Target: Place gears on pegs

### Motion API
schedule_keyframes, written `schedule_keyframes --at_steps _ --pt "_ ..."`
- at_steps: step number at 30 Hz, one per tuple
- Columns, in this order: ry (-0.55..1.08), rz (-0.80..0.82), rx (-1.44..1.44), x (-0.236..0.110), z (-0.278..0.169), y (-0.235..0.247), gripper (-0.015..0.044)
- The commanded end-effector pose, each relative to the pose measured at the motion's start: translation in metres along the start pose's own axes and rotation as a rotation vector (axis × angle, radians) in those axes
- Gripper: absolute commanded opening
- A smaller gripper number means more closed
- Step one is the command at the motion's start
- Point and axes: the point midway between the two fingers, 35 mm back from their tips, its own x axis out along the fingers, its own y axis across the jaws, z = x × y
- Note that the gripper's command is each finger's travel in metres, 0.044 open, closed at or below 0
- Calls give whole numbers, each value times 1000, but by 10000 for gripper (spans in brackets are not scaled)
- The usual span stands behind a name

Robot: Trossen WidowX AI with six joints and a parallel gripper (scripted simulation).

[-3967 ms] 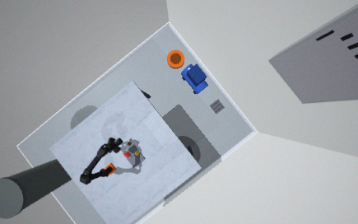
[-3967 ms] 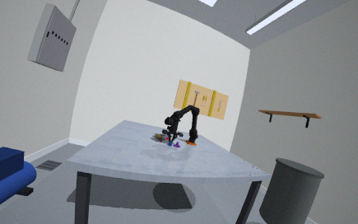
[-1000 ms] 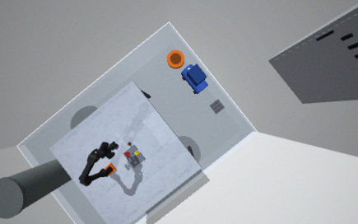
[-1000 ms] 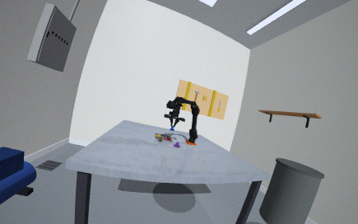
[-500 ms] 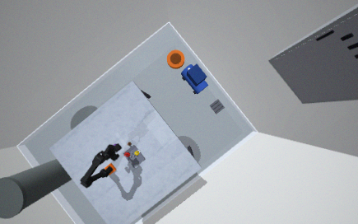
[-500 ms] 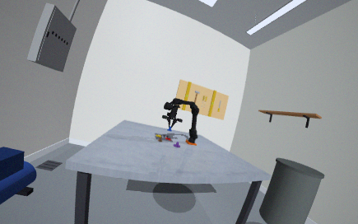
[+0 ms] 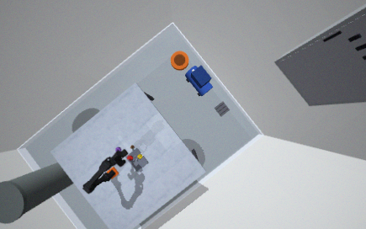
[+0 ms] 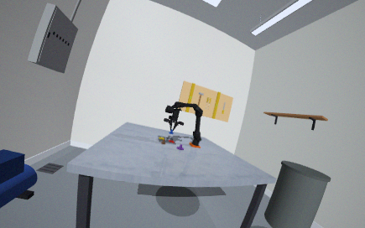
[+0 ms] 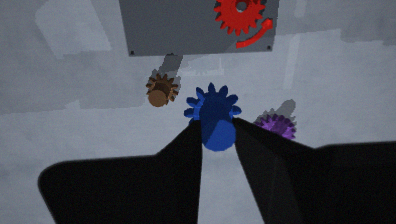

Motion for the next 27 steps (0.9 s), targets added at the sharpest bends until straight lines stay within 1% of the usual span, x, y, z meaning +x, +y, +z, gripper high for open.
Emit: schedule_keyframes --at_steps 1,27 --pt "-3 1 -3 5 12 -1 0" --pt "-6 -2 6 32 77 -11 0"
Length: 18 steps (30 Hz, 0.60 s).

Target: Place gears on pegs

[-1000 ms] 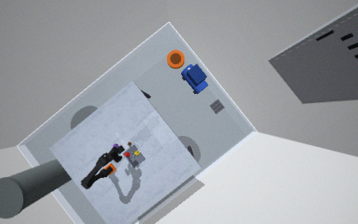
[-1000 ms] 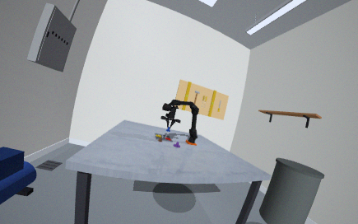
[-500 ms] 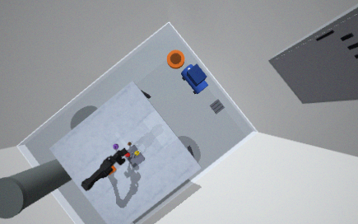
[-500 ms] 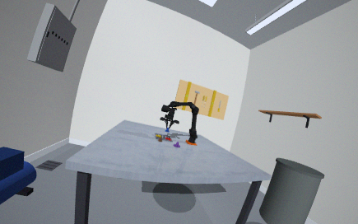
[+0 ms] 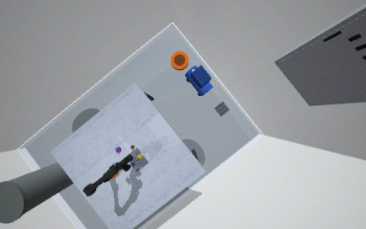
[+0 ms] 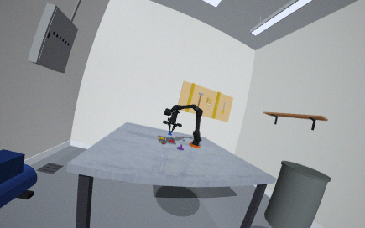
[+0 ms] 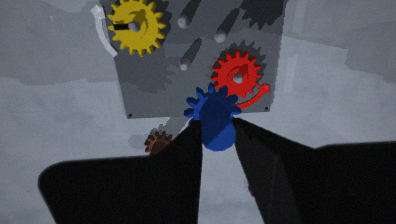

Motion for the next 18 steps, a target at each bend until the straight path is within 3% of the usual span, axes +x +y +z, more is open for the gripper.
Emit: schedule_keyframes --at_steps 1,18 --pt "-5 0 -7 5 12 -4 0" --pt "-12 -3 -16 22 48 -16 0"
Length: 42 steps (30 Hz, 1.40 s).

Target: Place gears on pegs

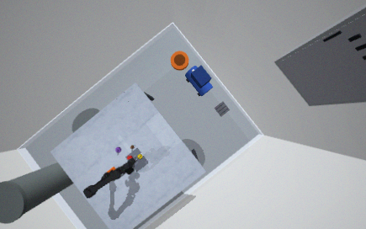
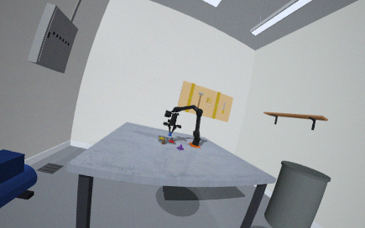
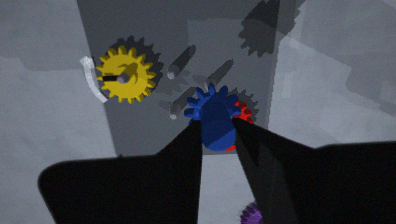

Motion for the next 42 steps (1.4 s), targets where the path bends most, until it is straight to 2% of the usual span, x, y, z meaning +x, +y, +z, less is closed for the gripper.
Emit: schedule_keyframes --at_steps 1,24,35,42 --pt "-4 -1 -7 3 5 -3 0" --pt "-4 -1 -25 1 6 -3 0" --pt "-4 -1 -221 16 6 -4 0" --pt "-4 -1 -201 26 7 -3 0"
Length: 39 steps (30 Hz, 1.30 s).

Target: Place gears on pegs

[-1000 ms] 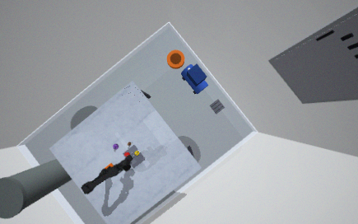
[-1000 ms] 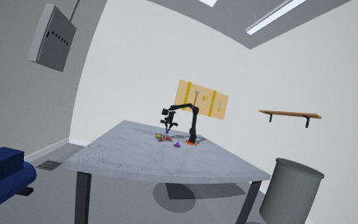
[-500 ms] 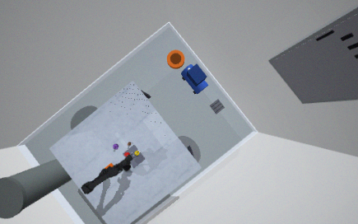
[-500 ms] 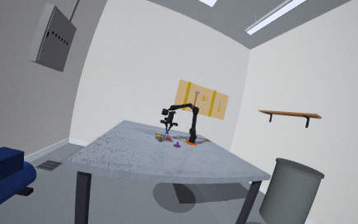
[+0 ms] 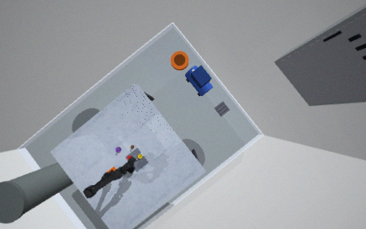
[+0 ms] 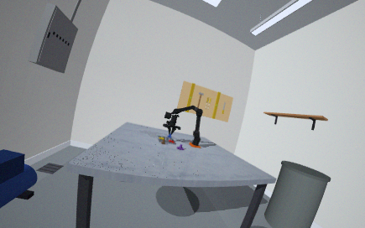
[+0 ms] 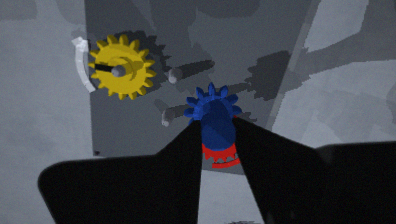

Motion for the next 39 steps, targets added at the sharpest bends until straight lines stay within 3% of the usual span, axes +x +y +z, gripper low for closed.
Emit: schedule_keyframes --at_steps 1,20,39 --pt "1 -13 22 9 0 -2 0" --pt "-1 -13 438 26 0 -3 0" --pt "1 -13 33 28 -1 -3 0"
